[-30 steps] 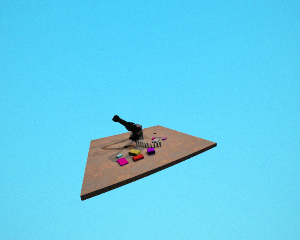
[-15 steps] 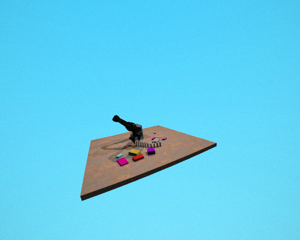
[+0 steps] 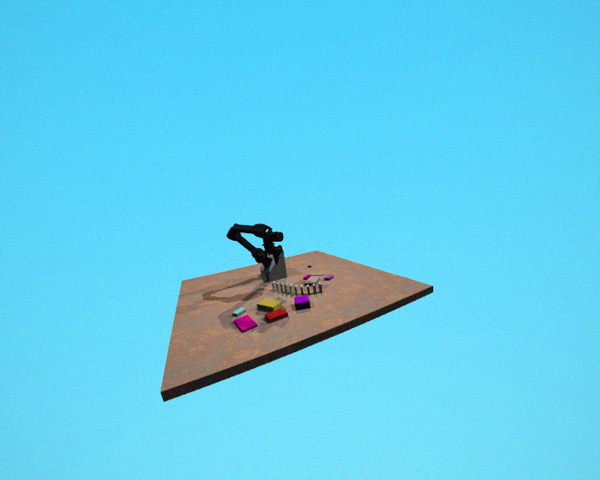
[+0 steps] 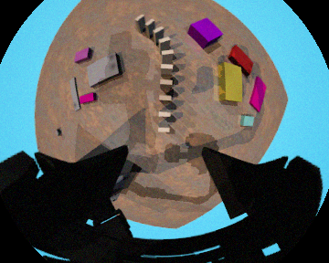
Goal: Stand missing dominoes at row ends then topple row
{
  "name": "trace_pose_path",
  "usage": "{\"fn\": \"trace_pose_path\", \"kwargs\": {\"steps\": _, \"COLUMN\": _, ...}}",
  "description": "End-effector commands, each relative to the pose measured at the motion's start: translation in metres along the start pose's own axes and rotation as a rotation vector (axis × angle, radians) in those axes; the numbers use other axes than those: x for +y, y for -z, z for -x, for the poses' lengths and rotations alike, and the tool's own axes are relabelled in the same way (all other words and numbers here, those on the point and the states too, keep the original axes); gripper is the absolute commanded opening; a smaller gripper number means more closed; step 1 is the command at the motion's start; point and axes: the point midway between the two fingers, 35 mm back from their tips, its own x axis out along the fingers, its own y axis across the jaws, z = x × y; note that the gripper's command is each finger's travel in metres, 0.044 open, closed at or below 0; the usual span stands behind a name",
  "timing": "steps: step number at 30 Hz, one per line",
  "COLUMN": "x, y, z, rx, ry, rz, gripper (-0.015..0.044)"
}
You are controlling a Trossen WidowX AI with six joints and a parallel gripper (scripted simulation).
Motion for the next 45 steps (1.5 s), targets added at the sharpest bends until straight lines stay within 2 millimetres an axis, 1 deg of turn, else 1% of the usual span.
{"fn": "trace_pose_path", "kwargs": {"steps": 1, "x": -0.001, "y": 0.004, "z": 0.009, "rx": 0.015, "ry": -0.005, "rz": -0.01, "gripper": 0.044}}
{"fn": "trace_pose_path", "kwargs": {"steps": 2, "x": -0.001, "y": 0.005, "z": 0.008, "rx": 0.015, "ry": -0.005, "rz": -0.028, "gripper": 0.0414}}
{"fn": "trace_pose_path", "kwargs": {"steps": 3, "x": -0.002, "y": 0.006, "z": 0.006, "rx": 0.015, "ry": -0.005, "rz": -0.083, "gripper": 0.0387}}
{"fn": "trace_pose_path", "kwargs": {"steps": 4, "x": -0.002, "y": 0.008, "z": 0.002, "rx": 0.015, "ry": -0.004, "rz": -0.175, "gripper": 0.0361}}
{"fn": "trace_pose_path", "kwargs": {"steps": 15, "x": -0.002, "y": 0.038, "z": -0.047, "rx": 0.014, "ry": 0.012, "rz": -1.411, "gripper": 0.0072}}
{"fn": "trace_pose_path", "kwargs": {"steps": 16, "x": -0.002, "y": 0.041, "z": -0.05, "rx": 0.014, "ry": 0.014, "rz": -1.503, "gripper": 0.0046}}
{"fn": "trace_pose_path", "kwargs": {"steps": 17, "x": -0.001, "y": 0.043, "z": -0.052, "rx": 0.014, "ry": 0.015, "rz": -1.558, "gripper": 0.002}}
{"fn": "trace_pose_path", "kwargs": {"steps": 18, "x": -0.001, "y": 0.043, "z": -0.053, "rx": 0.014, "ry": 0.015, "rz": -1.577, "gripper": 0.0}}
{"fn": "trace_pose_path", "kwargs": {"steps": 45, "x": -0.001, "y": 0.043, "z": -0.053, "rx": 0.014, "ry": 0.015, "rz": -1.577, "gripper": 0.0}}
